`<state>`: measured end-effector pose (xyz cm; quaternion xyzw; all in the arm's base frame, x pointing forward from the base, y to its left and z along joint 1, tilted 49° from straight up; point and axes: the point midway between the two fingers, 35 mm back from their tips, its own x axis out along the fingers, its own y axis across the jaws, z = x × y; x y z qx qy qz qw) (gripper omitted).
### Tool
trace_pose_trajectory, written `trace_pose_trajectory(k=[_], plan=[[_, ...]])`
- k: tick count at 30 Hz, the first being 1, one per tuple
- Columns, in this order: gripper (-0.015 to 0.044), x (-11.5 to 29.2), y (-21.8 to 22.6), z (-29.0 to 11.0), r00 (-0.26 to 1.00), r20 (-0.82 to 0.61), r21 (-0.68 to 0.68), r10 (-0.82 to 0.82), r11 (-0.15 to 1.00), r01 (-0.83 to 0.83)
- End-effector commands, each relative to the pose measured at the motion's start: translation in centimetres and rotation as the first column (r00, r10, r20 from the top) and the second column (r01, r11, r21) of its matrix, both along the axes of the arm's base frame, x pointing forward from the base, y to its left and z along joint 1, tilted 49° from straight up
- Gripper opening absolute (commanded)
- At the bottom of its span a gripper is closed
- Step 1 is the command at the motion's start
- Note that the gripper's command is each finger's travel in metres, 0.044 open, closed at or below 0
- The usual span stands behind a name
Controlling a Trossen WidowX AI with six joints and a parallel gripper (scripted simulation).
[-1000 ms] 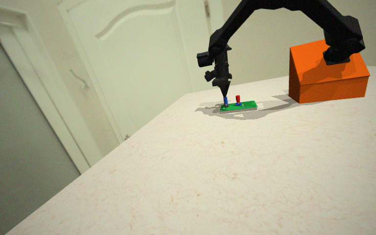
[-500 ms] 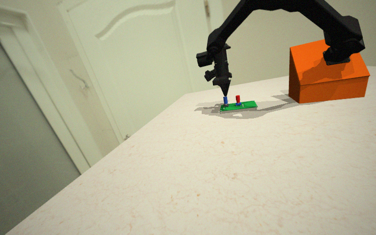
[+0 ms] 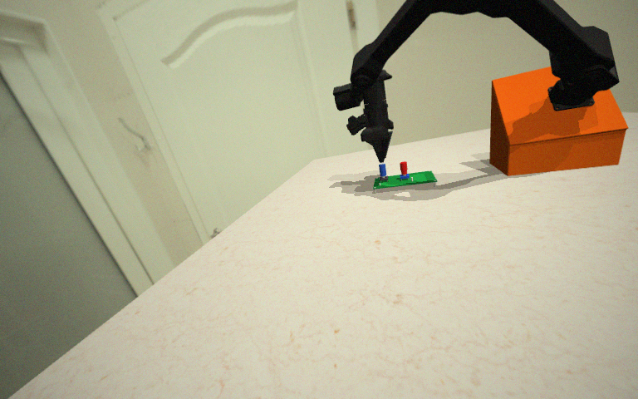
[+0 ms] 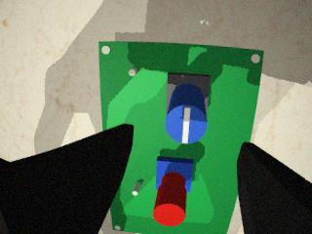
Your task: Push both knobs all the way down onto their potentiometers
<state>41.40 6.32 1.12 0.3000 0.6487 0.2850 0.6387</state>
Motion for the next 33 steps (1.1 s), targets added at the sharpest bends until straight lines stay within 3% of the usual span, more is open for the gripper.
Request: trace_pose_trajectory(k=[1,6,16,33], plan=[[0.0315,-2.2,-0.9,0.1,1.000,-0.005,-0.004,-0.001,1.000,0.001],[0.0440,-7.5,-2.4,0.4,1.000,-0.004,-0.009,-0.001,1.000,0.001],[0.0440,-18.5,-3.0,0.1,1.000,-0.003,-0.006,0.003,1.000,-0.003],[0.0440,-18.7,-3.0,0.0,1.000,-0.003,-0.006,0.003,1.000,-0.003]])
